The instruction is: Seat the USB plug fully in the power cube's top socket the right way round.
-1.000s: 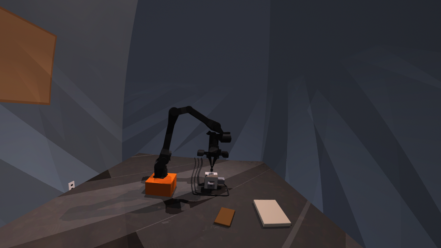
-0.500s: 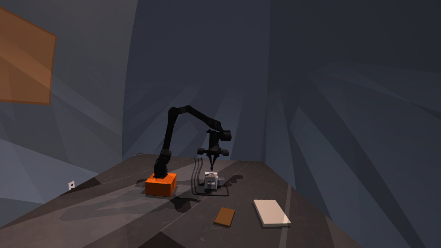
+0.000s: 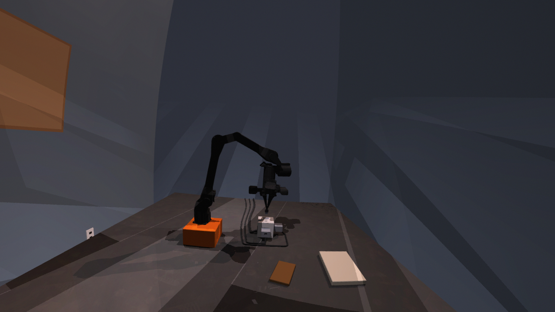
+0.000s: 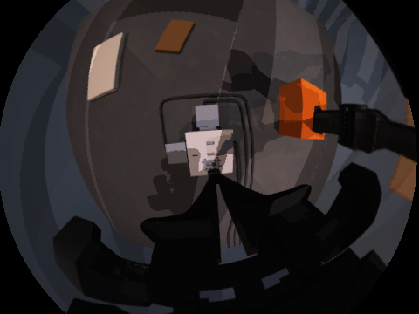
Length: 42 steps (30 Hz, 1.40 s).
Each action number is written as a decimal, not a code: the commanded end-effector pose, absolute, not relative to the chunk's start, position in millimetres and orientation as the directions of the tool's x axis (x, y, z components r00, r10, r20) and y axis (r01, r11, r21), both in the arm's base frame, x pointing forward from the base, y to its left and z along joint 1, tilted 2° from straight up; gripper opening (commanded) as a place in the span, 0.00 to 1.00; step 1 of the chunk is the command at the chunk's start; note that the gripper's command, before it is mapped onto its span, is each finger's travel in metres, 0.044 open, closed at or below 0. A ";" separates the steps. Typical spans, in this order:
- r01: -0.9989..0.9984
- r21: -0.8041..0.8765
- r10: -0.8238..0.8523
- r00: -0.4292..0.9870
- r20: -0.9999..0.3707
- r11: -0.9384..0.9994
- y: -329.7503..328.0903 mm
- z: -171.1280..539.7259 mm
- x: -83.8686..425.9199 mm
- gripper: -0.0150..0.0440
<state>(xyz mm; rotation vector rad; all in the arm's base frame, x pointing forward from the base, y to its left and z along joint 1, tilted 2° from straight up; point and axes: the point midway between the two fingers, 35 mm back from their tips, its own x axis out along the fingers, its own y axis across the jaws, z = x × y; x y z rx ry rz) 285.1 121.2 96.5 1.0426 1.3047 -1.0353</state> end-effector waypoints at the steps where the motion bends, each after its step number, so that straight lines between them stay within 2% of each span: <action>1: 0.948 0.004 0.001 0.004 -1.000 0.319 121.1 95.8 284.7 0.25; 23: 0.617 0.003 0.001 0.004 -1.000 0.787 121.1 95.7 284.7 0.25; 42: 0.167 0.001 0.001 0.004 -1.000 0.986 121.1 95.7 284.7 0.25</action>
